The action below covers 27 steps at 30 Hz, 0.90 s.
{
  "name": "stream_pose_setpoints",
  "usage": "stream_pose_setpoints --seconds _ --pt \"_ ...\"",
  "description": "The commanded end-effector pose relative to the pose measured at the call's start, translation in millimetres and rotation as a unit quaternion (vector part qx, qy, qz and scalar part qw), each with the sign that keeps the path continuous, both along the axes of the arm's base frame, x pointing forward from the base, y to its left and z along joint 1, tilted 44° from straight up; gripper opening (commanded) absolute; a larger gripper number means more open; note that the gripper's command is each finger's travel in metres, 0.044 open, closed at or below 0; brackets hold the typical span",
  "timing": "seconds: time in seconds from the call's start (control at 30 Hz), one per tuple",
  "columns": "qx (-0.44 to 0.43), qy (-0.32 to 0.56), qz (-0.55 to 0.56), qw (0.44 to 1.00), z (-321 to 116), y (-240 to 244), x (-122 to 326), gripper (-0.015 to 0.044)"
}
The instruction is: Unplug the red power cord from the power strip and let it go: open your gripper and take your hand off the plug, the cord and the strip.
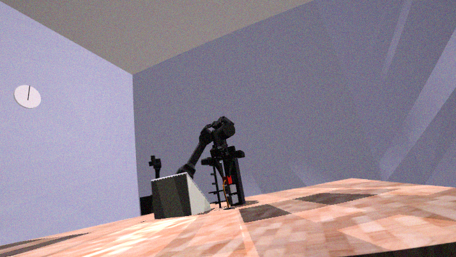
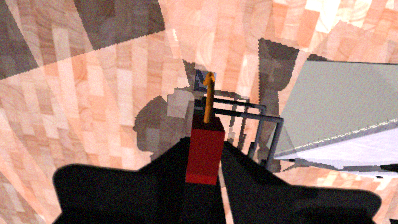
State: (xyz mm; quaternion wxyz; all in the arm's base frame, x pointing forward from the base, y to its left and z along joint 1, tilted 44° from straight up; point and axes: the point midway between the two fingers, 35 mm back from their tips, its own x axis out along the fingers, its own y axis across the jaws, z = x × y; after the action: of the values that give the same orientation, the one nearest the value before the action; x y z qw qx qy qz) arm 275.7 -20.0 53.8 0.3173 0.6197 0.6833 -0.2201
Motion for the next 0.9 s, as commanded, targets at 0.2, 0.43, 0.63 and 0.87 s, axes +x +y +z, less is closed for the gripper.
stream_pose_setpoints --seconds 0.2,0.43,0.63,0.87 --pt "-0.018 -0.004 -0.004 1.000 -15.0 -22.6 6.3 0.0000" --pt "-0.018 -0.004 -0.004 1.000 -21.2 -32.0 7.8 0.0000" --pt "-0.016 -0.003 -0.005 1.000 -18.0 -19.6 5.8 0.0157" --pt "-0.016 -0.003 -0.006 1.000 -19.1 -21.7 6.4 0.0341"
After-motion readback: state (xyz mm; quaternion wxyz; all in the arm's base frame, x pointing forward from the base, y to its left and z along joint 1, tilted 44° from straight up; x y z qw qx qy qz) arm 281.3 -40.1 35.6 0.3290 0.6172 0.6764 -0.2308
